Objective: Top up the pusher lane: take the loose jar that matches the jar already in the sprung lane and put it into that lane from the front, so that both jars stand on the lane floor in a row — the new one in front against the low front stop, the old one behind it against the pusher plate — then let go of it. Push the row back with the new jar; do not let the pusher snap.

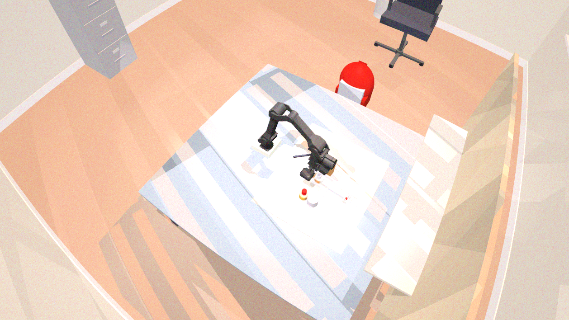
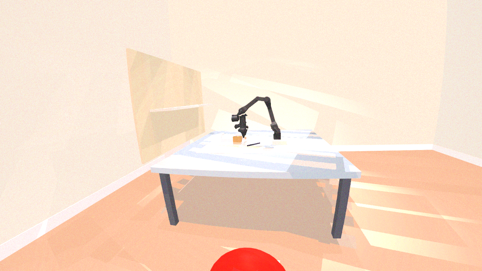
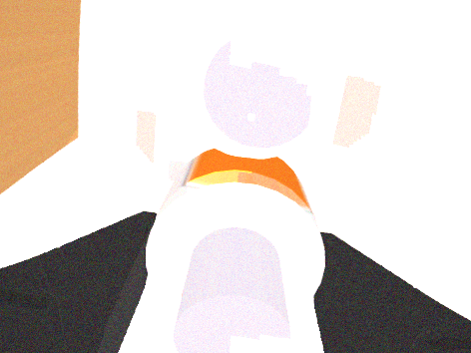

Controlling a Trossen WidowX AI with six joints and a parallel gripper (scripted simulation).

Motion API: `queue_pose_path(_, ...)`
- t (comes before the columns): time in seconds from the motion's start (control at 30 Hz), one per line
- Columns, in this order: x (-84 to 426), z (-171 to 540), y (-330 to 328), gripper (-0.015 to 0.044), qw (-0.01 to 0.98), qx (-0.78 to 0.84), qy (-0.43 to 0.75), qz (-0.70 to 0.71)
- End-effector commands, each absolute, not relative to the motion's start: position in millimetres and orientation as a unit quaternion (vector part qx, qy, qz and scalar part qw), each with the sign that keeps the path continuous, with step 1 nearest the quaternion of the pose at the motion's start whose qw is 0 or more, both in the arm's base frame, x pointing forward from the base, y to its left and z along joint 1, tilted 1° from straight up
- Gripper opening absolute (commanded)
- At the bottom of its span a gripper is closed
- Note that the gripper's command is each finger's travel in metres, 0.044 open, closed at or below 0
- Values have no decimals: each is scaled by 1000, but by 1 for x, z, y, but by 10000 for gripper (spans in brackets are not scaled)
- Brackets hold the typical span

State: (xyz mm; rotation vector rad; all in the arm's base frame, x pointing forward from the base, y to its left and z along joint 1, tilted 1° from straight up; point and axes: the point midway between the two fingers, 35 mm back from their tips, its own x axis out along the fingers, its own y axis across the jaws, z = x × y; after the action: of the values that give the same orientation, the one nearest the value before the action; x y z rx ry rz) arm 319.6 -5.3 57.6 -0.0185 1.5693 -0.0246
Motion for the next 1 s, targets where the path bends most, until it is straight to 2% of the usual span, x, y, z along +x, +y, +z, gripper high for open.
queue_pose_path(0.0,330,62,-5,0,718,-6,696,-12)
queue_pose_path(0.97,343,65,-5,0,719,-6,695,-12)
